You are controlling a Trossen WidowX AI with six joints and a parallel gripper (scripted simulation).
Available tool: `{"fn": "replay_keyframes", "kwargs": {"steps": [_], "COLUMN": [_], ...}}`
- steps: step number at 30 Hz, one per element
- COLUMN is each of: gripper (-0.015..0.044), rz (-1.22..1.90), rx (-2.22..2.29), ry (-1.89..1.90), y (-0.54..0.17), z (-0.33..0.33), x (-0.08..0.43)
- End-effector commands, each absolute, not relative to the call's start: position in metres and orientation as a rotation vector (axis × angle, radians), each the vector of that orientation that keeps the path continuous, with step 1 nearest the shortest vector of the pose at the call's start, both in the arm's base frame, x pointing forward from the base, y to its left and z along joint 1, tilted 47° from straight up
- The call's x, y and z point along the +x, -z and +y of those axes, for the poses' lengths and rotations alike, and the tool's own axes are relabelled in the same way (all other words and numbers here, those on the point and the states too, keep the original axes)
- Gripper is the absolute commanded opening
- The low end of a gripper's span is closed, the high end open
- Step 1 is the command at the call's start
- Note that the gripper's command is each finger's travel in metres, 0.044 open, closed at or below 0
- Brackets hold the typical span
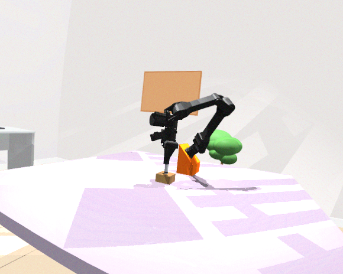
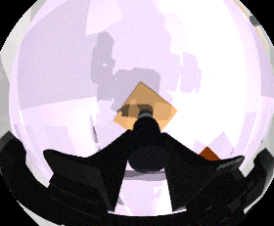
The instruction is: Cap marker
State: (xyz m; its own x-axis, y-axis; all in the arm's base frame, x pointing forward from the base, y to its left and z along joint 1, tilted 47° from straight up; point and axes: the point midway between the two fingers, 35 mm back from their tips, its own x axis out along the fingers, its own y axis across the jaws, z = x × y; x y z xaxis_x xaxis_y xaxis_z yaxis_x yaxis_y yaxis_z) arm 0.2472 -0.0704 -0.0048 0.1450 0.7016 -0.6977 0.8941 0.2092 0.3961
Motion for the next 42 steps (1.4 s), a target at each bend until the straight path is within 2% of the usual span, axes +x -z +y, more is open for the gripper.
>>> {"fn": "replay_keyframes", "kwargs": {"steps": [1,42], "gripper": [0.0000,0.0000], "rz": [1.633,1.633], "rx": [1.538,1.540], "ry": [0.250,0.247], "y": [0.019,0.059], "z": [-0.053,-0.023], "x": [0.249,0.259]}}
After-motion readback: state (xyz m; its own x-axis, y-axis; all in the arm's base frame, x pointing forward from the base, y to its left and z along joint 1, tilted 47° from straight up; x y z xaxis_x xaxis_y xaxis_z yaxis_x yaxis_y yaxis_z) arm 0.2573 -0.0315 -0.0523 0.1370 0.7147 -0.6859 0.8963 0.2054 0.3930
